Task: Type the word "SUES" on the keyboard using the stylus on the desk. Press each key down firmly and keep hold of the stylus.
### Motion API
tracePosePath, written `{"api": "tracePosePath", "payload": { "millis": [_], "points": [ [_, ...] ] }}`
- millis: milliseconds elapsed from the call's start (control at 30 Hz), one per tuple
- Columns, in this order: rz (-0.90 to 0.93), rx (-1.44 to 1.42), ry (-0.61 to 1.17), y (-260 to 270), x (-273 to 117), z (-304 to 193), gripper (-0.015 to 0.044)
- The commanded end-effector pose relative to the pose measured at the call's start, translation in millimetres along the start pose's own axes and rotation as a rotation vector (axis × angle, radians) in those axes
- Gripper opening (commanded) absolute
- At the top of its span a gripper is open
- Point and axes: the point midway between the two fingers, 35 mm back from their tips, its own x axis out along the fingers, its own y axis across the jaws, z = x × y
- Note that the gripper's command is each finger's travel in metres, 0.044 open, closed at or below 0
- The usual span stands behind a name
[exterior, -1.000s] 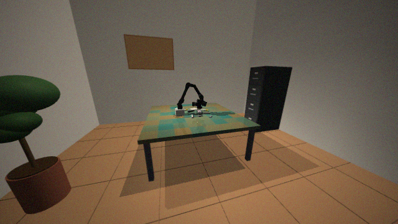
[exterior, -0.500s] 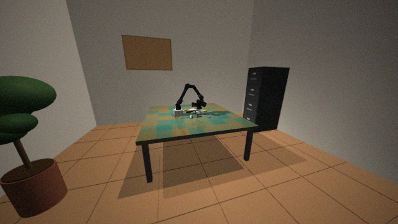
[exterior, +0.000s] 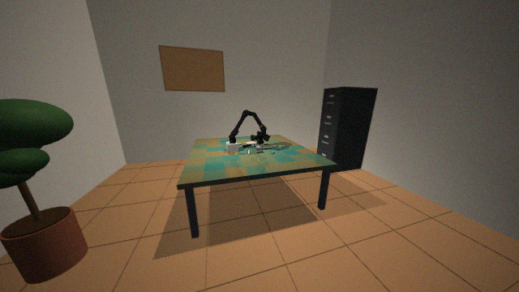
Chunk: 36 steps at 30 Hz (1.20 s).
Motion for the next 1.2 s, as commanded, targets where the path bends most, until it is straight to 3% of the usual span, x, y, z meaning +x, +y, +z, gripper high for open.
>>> {"api": "tracePosePath", "payload": {
  "millis": [0,233,333,1167],
  "points": [
    [-0.005,0.003,0.0,-1.2,2.8,5.0,0.0],
    [-0.005,0.003,0.0,-1.2,2.8,5.0,0.0],
    [-0.005,0.003,0.0,-0.9,3.2,7.7,0.0079],
    [-0.005,0.003,0.0,-0.9,6.2,13.3,0.0081]
  ]
}}
